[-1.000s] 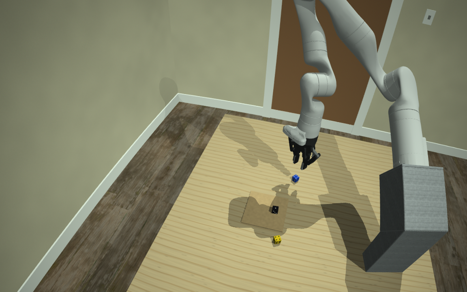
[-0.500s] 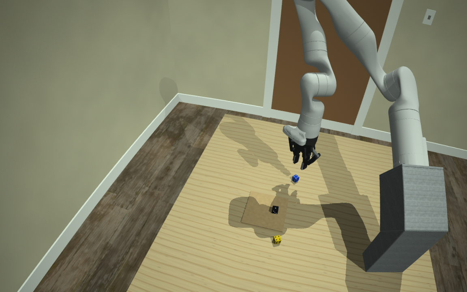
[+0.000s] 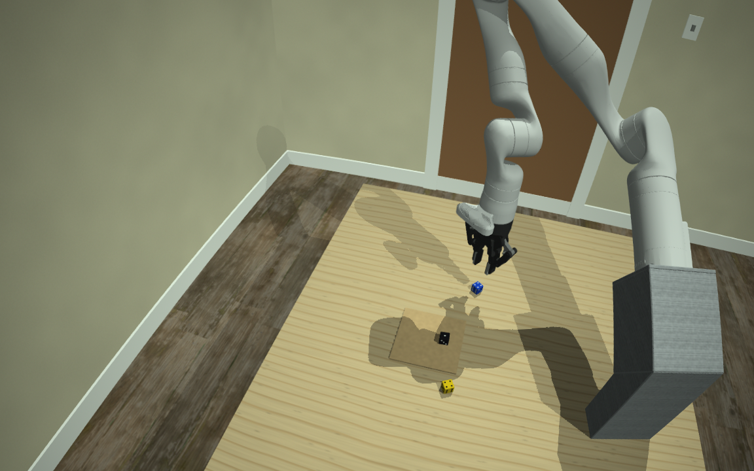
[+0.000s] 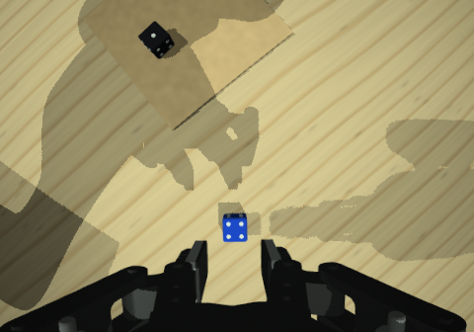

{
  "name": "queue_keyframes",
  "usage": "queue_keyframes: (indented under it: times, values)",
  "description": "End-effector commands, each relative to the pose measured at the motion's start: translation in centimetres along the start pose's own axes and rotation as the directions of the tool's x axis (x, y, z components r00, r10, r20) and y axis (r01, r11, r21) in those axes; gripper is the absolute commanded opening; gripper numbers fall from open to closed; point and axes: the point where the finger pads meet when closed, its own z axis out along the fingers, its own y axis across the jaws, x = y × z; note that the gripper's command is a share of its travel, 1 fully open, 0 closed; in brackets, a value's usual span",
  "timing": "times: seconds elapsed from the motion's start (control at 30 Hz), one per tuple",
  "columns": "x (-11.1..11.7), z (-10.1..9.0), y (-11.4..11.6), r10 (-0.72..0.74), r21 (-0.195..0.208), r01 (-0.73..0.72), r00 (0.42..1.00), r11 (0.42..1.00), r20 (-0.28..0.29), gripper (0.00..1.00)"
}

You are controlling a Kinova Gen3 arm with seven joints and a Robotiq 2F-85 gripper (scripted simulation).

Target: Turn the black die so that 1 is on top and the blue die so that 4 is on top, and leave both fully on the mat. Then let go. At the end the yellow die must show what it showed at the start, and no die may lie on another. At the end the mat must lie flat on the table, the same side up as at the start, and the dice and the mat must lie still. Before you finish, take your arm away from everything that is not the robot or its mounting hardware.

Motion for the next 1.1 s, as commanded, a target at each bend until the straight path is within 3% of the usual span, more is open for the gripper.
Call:
queue_keyframes:
  times: [0.0, 1.07]
  values:
    - [0.0, 0.2, 0.0, 0.000, 0.001, 0.000, 1.000, 1.000, 0.001, 0.35]
    - [0.0, 4.0, 0.0, 0.000, 0.001, 0.000, 1.000, 1.000, 0.001, 0.35]
